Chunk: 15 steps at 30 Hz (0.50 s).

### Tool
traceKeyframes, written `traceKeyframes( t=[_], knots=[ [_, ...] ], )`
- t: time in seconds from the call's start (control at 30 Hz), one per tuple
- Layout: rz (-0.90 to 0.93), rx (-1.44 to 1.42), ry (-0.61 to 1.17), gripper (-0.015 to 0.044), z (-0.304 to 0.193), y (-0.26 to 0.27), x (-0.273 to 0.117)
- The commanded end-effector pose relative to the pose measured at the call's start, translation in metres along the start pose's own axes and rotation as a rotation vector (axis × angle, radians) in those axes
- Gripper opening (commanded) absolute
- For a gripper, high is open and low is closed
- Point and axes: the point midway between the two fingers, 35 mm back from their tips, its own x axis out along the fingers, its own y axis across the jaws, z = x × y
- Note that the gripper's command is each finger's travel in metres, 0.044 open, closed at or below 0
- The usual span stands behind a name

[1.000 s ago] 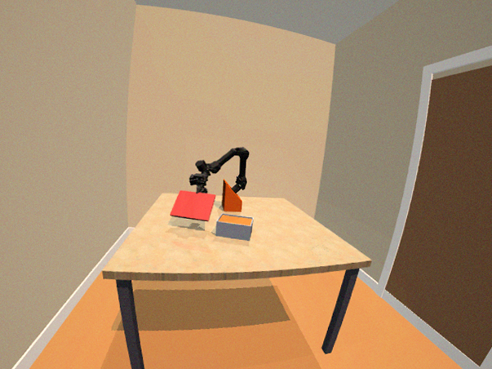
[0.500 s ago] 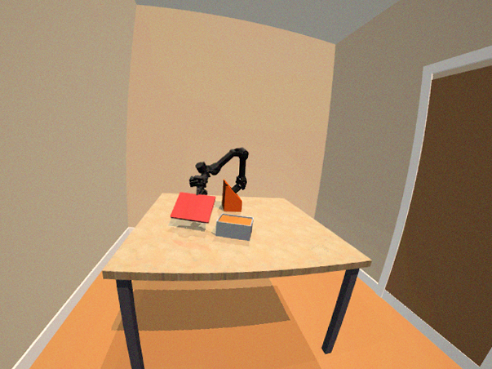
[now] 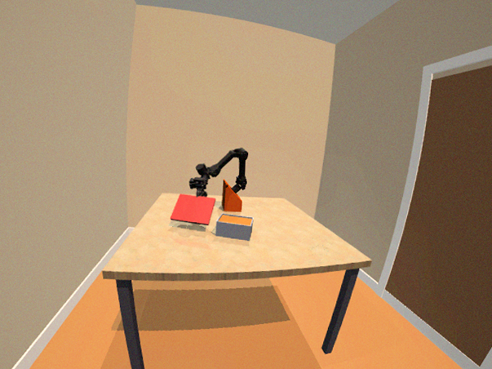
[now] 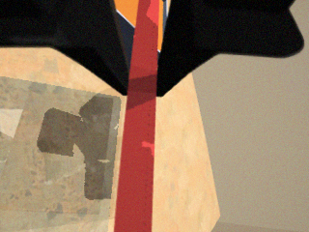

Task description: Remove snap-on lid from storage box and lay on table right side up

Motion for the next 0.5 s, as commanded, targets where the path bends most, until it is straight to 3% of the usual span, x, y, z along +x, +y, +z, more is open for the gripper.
traceKeyframes(
  t=[0.0,0.47],
  knots=[
    [0.001,0.005,-0.004,0.0,0.0003,-0.0036,0.0022],
    [0.001,0.006,-0.003,0.0,0.0001,-0.0122,0.0095]
  ],
)
